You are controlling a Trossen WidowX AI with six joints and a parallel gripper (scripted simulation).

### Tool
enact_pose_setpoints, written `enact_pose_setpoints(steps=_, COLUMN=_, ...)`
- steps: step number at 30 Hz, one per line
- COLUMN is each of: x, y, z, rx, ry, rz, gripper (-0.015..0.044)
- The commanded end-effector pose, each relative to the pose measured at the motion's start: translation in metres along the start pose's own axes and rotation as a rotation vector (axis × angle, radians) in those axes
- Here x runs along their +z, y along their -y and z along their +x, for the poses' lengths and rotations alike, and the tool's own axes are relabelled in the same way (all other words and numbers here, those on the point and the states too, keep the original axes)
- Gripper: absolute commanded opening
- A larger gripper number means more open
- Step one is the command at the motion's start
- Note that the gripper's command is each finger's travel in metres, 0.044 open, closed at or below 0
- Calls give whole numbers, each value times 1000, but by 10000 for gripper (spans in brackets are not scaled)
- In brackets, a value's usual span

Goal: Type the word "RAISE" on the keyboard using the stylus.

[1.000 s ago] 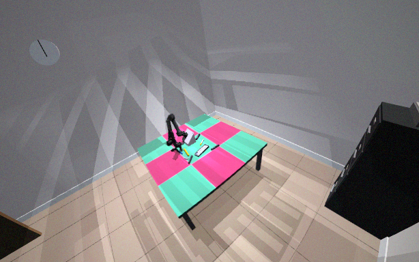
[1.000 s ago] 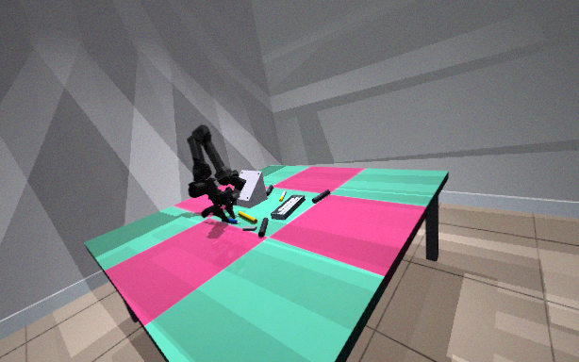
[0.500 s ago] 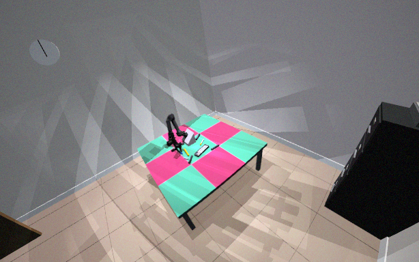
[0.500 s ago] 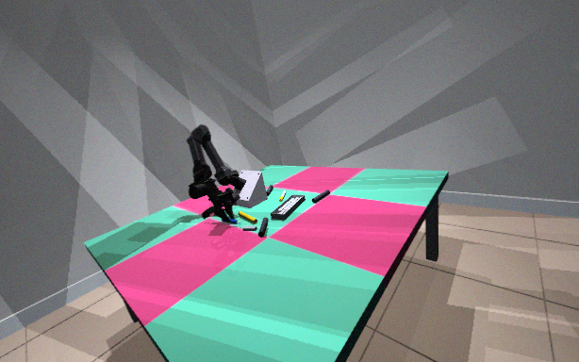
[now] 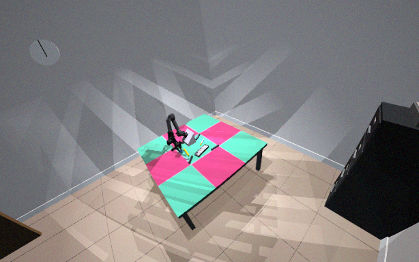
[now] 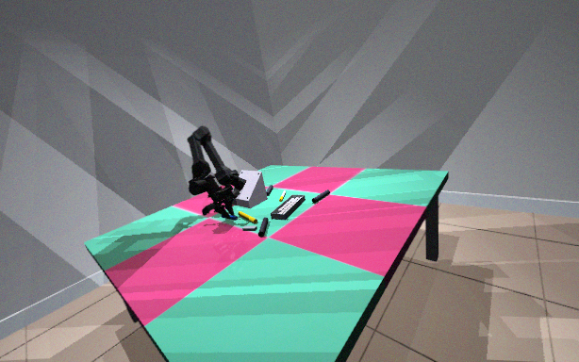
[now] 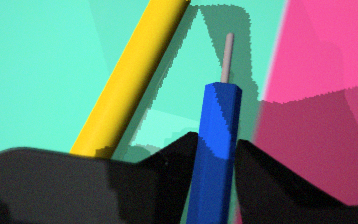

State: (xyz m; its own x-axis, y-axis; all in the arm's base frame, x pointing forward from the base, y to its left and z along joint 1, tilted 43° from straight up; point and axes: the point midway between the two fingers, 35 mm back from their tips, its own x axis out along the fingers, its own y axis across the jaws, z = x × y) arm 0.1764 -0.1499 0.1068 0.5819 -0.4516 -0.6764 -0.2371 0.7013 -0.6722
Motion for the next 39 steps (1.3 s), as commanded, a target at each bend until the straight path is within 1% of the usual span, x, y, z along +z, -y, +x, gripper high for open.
enact_pose_setpoints(steps=1, x=11, y=5, z=-19, rx=-17, ry=6, rz=4, gripper=0)
enact_pose_setpoints(steps=5, x=15, y=4, z=-30, rx=-18, ry=7, rz=4, gripper=0)
enact_pose_setpoints(steps=16, x=16, y=1, z=-27, rx=2, ry=9, rz=14, gripper=0)
enact_pose_setpoints(steps=28, x=48, y=-3, z=-22, rx=190, ry=15, rz=288, gripper=0)
enact_pose_setpoints(steps=39, x=79, y=-11, z=-15, rx=360, ry=-48, rz=533, gripper=0)
